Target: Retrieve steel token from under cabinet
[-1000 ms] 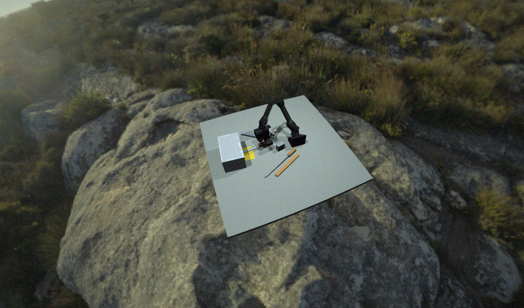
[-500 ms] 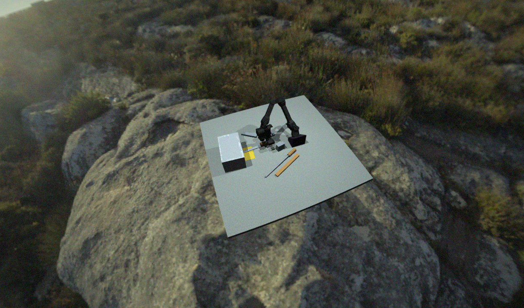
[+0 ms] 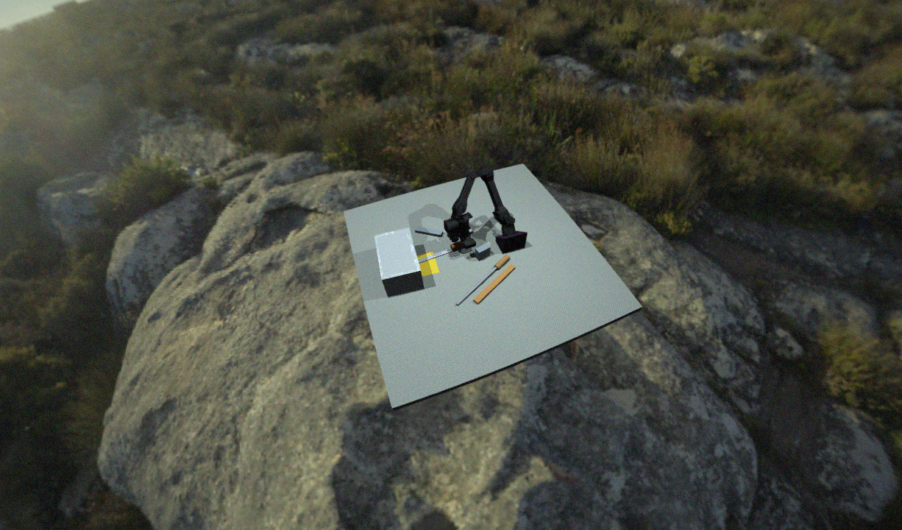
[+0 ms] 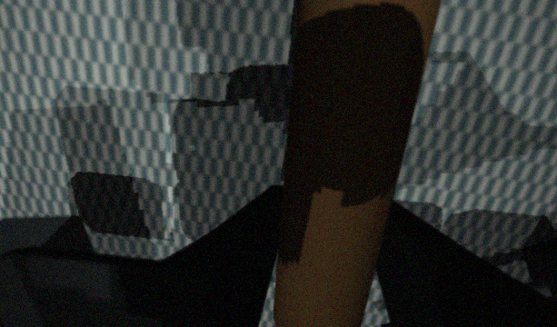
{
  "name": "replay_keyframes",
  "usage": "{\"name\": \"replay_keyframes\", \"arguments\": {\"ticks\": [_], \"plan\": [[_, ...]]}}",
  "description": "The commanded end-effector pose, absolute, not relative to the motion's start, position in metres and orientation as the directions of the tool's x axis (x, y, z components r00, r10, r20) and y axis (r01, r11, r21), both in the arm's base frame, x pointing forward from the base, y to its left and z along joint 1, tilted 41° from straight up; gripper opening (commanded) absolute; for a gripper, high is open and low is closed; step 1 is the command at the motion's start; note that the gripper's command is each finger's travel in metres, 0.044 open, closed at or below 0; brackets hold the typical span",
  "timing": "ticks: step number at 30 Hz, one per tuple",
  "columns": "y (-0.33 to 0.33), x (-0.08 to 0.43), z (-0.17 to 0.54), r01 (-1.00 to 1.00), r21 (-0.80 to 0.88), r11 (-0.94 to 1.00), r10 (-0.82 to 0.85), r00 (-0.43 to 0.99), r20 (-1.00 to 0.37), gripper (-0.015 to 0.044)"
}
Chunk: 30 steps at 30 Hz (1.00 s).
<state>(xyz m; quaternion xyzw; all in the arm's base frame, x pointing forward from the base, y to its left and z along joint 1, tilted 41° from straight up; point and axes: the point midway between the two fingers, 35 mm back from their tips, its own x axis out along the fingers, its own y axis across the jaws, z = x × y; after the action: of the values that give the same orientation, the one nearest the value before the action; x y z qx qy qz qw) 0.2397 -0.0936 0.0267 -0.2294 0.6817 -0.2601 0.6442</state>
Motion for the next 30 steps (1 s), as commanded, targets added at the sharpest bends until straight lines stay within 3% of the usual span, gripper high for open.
{"name": "replay_keyframes", "arguments": {"ticks": [1, 30], "plan": [[-0.093, 0.231, 0.026, 0.023, -0.650, 0.759, -0.648, -0.070, -0.759, 0.0000], [-0.105, 0.225, 0.041, -0.042, -0.647, 0.762, -0.648, -0.068, -0.759, 0.0000]]}}
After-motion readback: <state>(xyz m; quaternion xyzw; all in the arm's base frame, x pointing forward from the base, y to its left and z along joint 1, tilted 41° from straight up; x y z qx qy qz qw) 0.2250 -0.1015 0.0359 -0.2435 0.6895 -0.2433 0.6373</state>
